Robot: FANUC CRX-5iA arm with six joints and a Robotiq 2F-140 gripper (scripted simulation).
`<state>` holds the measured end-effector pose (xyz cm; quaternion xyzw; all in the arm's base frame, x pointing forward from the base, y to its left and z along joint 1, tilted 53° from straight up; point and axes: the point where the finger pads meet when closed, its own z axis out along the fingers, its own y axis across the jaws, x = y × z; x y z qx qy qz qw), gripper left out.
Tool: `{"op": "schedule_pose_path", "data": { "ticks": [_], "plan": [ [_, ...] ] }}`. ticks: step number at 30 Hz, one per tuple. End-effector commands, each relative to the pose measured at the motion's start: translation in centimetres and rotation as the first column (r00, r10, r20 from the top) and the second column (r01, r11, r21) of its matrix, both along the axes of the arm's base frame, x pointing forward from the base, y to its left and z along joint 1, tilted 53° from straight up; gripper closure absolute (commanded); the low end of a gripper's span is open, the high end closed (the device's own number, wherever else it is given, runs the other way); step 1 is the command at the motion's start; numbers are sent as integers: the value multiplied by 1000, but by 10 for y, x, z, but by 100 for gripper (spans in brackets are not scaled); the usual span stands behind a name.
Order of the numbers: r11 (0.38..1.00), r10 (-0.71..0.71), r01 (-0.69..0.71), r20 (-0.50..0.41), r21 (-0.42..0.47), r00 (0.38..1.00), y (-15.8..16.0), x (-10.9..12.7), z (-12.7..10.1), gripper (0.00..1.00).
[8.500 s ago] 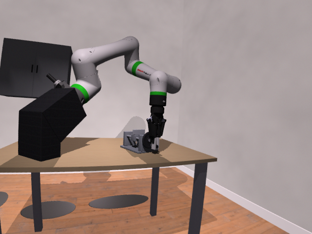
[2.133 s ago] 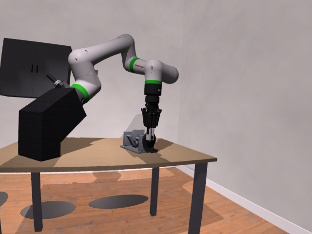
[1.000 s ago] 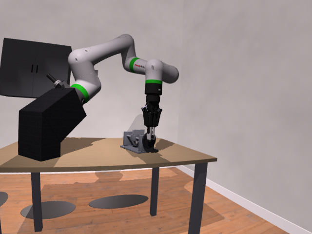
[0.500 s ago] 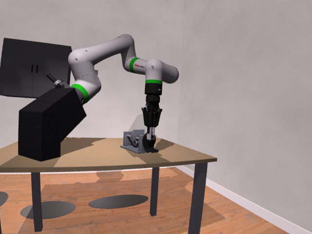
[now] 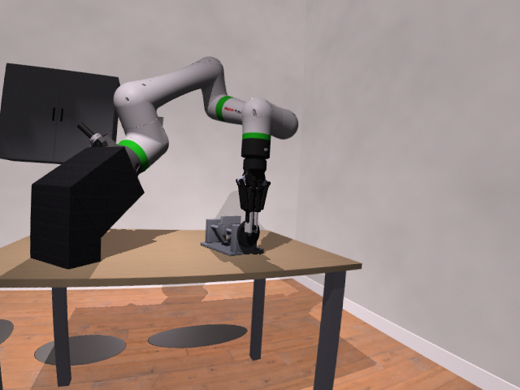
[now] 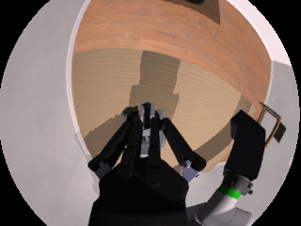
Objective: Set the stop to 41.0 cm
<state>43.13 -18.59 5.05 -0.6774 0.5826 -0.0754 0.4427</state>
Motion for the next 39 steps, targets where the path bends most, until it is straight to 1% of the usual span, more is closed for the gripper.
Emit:
{"op": "schedule_pose_path", "data": {
  "ticks": [1,39],
  "plan": [
    [1000,0,0,0,0,1000,0,0,0,96],
    [1000,0,0,0,0,1000,-4,5,11,96]
  ]
}}
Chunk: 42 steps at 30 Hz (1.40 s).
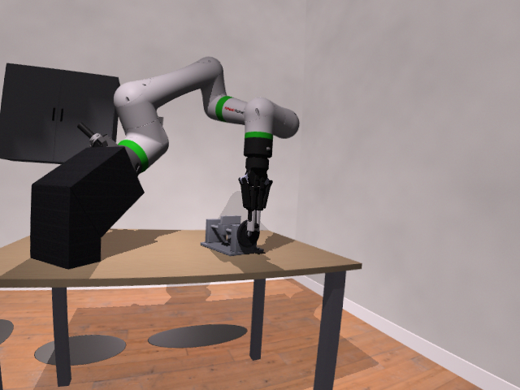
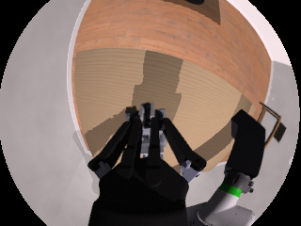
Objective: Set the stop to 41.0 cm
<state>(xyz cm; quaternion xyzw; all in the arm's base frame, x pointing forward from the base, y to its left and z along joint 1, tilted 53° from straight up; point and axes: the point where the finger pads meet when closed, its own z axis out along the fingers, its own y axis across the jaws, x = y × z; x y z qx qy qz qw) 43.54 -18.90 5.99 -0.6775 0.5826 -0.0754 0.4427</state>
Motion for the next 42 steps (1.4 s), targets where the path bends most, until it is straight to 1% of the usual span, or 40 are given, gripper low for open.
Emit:
{"op": "schedule_pose_path", "data": {
  "ticks": [1,27,42],
  "plan": [
    [1000,-1,1,0,0,1000,-1,2,2,96],
    [1000,-1,1,0,0,1000,-1,19,16,96],
    [1000,-1,1,0,0,1000,4,36,18,96]
  ]
}}
